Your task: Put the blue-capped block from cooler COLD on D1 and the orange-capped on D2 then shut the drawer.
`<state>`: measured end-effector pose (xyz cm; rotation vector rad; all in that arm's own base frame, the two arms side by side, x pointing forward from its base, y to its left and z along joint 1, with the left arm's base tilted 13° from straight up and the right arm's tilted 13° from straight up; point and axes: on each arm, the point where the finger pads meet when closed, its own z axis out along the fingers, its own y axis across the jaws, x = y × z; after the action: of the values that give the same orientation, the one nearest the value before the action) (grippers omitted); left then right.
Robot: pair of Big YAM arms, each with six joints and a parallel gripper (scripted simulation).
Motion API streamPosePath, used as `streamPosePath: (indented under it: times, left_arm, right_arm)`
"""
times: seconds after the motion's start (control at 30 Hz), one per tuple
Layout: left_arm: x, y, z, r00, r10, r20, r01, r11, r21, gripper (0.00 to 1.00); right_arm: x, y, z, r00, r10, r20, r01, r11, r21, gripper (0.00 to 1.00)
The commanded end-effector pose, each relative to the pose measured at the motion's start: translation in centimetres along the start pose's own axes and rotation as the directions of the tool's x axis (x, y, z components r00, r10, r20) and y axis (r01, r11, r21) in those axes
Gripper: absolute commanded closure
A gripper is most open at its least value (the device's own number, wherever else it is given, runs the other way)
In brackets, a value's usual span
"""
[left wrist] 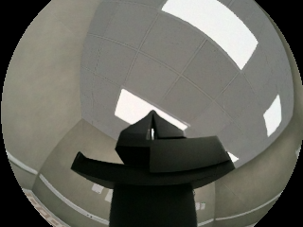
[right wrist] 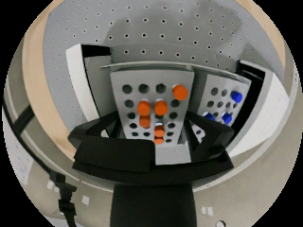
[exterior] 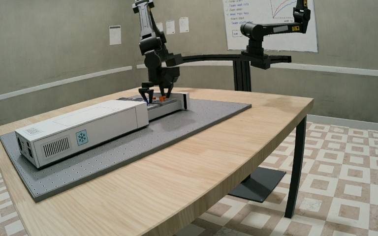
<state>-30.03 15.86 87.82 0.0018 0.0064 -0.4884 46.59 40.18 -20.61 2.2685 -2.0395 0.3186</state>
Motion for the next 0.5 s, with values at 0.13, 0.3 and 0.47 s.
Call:
streamPosePath:
  times: [0.13,0.3,0.47]
  left_arm:
    - [2.35,0.11,0.79,0.999,-0.002,-0.035,0.002,1.000,0.001,1.00]
    - [2.35,0.11,0.79,0.999,-0.002,-0.035,0.002,1.000,0.001,1.00]
    - [2.35,0.11,0.79,0.999,-0.002,-0.035,0.002,1.000,0.001,1.00]
  right_arm:
    - [-2.11,-0.79,0.13,1.000,-0.015,0.019,0.014,1.000,0.026,0.00]
    - [-2.16,-0.76,0.12,1.000,-0.015,0.019,0.014,1.000,0.026,0.00]
    - [-2.22,-0.72,0.11,1.000,-0.014,0.020,0.014,1.000,0.027,0.00]
